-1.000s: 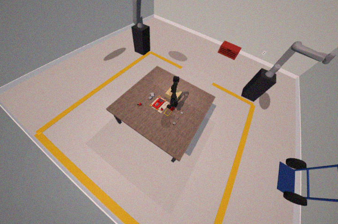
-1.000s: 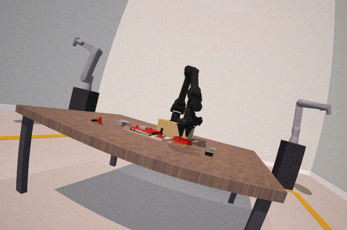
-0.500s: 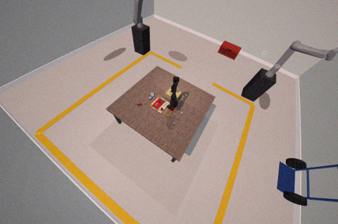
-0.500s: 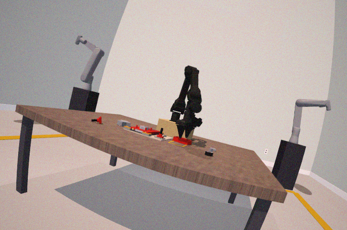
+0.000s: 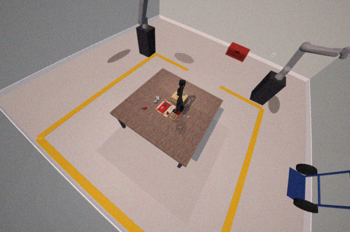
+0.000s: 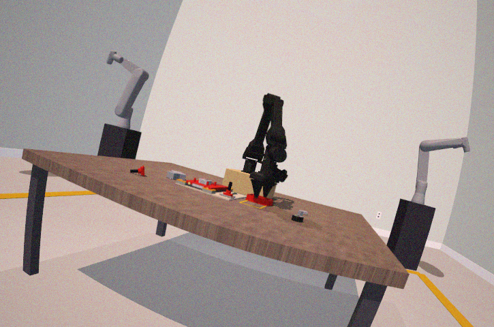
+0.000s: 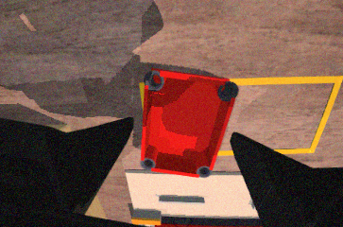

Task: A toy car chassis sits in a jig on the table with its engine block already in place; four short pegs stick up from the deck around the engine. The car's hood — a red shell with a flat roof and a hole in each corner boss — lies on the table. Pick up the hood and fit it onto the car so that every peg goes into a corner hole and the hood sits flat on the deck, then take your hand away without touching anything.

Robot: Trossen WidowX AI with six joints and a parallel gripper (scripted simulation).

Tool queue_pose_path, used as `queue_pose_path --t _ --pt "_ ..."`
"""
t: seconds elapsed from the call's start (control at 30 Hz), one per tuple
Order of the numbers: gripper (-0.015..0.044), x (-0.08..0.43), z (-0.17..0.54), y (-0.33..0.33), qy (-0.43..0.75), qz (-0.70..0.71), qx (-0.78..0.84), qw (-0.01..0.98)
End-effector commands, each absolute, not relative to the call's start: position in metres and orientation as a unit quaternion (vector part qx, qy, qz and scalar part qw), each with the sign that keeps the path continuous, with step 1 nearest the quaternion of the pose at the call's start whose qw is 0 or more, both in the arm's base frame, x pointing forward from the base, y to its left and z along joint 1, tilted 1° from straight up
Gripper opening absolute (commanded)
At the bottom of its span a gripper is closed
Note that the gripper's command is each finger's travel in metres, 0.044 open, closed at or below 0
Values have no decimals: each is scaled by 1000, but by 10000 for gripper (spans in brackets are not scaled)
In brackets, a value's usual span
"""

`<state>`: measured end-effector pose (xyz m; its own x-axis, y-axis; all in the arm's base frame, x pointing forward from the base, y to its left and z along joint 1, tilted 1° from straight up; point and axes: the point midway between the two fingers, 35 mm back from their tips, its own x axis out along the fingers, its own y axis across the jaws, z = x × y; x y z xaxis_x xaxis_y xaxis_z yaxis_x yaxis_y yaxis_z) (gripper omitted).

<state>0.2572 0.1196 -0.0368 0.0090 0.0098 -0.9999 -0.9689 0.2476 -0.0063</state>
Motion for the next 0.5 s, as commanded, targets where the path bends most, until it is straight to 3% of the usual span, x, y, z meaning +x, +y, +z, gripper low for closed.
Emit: queue_pose_path --t 0.0,0.2,0.33,0.47 --pt "440 257 -39 119 554 434 -434 562" --pt "440 257 -42 119 554 434 -434 562" --pt "335 257 -40 120 554 435 -433 563" --pt "308 257 -40 120 554 435 -433 563"
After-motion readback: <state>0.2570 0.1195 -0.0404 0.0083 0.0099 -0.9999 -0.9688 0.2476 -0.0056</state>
